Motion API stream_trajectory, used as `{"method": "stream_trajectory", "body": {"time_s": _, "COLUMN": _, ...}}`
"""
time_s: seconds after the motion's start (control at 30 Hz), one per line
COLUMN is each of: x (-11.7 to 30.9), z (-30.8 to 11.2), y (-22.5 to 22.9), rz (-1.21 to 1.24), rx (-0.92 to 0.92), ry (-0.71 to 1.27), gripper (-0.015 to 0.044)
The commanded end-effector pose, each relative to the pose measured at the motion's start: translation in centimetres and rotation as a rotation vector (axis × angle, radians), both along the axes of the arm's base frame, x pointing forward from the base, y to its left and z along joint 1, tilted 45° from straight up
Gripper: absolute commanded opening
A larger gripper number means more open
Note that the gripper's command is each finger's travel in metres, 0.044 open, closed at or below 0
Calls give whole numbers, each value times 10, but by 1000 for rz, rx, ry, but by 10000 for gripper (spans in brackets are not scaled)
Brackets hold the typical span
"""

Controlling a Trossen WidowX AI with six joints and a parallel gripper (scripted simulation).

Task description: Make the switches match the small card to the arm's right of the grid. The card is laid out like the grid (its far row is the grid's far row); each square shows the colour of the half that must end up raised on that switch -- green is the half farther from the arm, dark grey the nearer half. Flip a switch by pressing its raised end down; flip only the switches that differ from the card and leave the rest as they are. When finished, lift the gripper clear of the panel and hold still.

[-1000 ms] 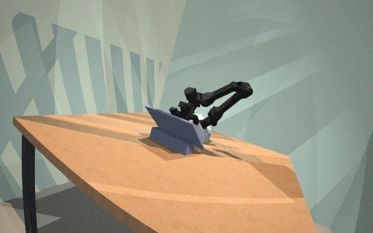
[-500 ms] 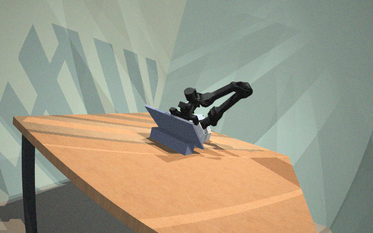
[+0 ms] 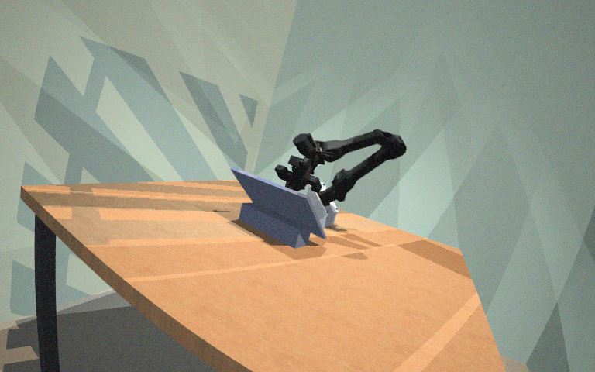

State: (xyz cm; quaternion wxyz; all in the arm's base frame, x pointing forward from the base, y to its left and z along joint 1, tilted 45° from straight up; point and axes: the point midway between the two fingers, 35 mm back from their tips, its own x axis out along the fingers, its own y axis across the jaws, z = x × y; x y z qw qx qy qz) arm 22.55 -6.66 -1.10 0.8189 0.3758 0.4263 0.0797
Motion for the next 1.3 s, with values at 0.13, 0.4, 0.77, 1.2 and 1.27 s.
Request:
{"method": "stream_trajectory", "body": {"time_s": 0.13, "x": -15, "z": 23, "y": -12, "rz": 10, "rx": 1, "ry": -14, "gripper": 0}}
{"method": "stream_trajectory", "body": {"time_s": 0.4, "x": -15, "z": 48, "y": 21, "rz": 11, "rx": -1, "ry": -7, "gripper": 0}}
{"method": "stream_trajectory", "body": {"time_s": 0.77, "x": -16, "z": 59, "y": 50, "rz": 14, "rx": 6, "ry": -9, "gripper": 0}}
{"method": "stream_trajectory", "body": {"time_s": 1.2, "x": 7, "z": 37, "y": 67, "rz": 28, "rx": 12, "ry": 2, "gripper": 0}}
{"method": "stream_trajectory", "body": {"time_s": 1.27, "x": 9, "z": 35, "y": 69, "rz": 28, "rx": 12, "ry": 2, "gripper": 0}}
